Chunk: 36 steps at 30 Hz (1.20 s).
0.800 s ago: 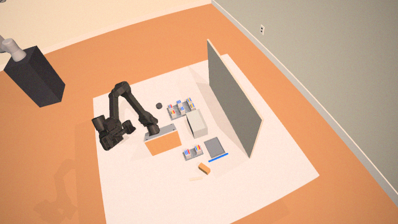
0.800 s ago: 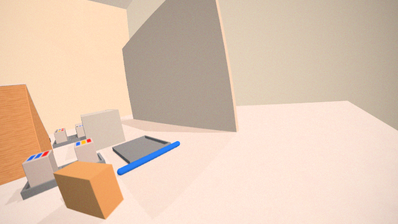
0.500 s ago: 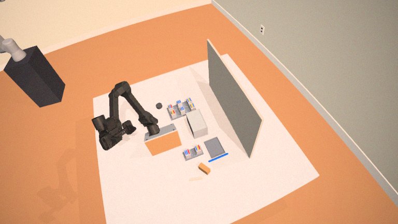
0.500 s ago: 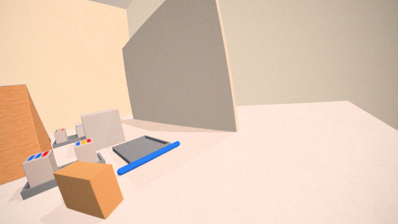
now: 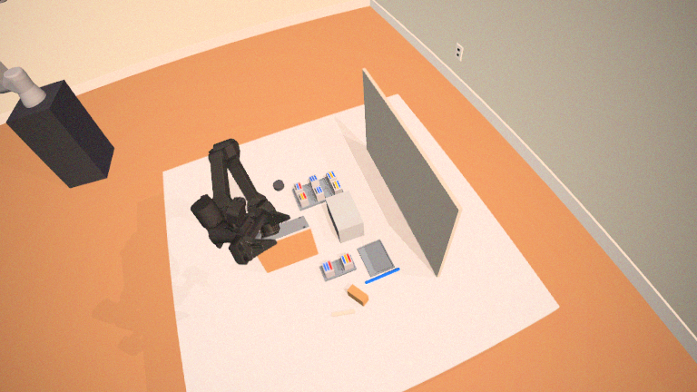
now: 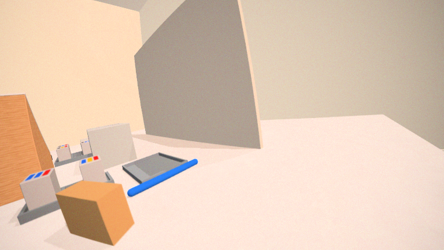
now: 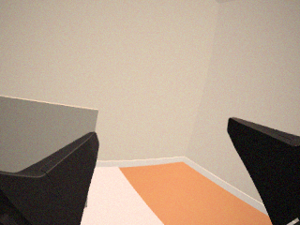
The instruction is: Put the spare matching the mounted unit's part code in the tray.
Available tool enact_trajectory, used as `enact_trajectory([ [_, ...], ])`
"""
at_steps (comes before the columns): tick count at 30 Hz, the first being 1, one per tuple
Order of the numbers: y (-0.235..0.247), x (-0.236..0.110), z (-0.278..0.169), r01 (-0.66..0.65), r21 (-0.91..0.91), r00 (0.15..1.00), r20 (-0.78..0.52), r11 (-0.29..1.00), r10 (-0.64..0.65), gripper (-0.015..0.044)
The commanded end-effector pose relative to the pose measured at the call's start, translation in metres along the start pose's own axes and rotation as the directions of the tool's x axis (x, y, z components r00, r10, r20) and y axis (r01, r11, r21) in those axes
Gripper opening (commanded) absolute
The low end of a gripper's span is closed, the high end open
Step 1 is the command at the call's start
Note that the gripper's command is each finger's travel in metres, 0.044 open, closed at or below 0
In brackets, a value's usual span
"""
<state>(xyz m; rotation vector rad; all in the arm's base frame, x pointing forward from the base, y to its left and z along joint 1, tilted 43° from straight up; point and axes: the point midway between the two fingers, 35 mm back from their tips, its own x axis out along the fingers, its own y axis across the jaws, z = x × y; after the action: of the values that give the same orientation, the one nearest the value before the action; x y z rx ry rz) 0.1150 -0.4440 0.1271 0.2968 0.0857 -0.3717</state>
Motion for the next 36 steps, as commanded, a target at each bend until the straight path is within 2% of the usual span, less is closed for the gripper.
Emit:
enact_trajectory([
  [1,0.031,0.063,-0.014,-0.086,0.087,0.988,-0.123,0.992,0.096,0.0440],
  [10,0.104,0.138,-0.045,-0.188,0.213,0.910,-0.330,0.959,0.251,0.0440],
  [18,0.191,0.181,-0.078,-0.260,0.289,0.756,-0.532,0.921,0.381,0.0440],
  [27,0.298,0.189,-0.118,-0.329,0.351,0.477,-0.739,0.877,0.475,0.0440],
  [36,0.398,0.158,-0.147,-0.388,0.393,0.126,-0.873,0.833,0.471,0.0440],
])
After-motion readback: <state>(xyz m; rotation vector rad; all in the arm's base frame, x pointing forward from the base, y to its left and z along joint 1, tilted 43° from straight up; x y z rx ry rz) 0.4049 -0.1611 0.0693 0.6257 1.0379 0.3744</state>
